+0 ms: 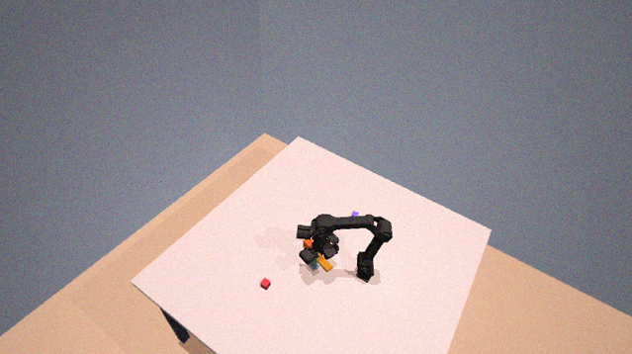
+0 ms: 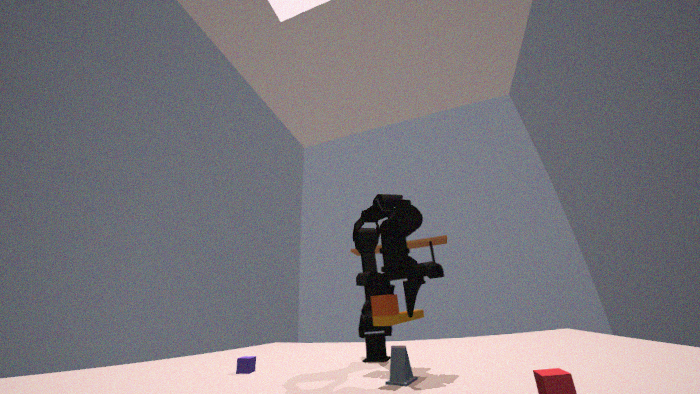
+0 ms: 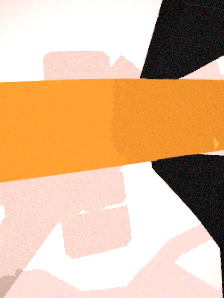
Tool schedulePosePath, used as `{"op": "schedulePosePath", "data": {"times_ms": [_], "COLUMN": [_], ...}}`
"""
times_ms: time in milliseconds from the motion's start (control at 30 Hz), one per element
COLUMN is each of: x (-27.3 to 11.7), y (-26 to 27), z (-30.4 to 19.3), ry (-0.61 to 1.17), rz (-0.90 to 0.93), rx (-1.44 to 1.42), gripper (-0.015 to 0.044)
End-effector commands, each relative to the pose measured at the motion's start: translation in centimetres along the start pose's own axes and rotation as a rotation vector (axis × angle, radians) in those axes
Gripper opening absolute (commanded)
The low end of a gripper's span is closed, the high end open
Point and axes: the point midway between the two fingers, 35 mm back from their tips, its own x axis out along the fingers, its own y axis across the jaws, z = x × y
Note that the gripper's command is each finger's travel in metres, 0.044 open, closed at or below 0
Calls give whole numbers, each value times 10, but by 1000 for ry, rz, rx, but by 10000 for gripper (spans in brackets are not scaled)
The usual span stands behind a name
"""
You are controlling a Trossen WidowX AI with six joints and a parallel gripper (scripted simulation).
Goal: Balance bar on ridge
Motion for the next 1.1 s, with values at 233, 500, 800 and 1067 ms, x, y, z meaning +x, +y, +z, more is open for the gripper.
{"op": "schedulePosePath", "data": {"times_ms": [233, 500, 800, 1067], "x": [17, 30, 35, 35], "y": [0, 2, 2, 3], "z": [0, 0, 0, 0], "ry": [3, 3, 3, 3], "rz": [-7, -6, -6, -6], "rx": [-5, -5, -5, -5], "gripper": [0, 0, 0, 0]}}
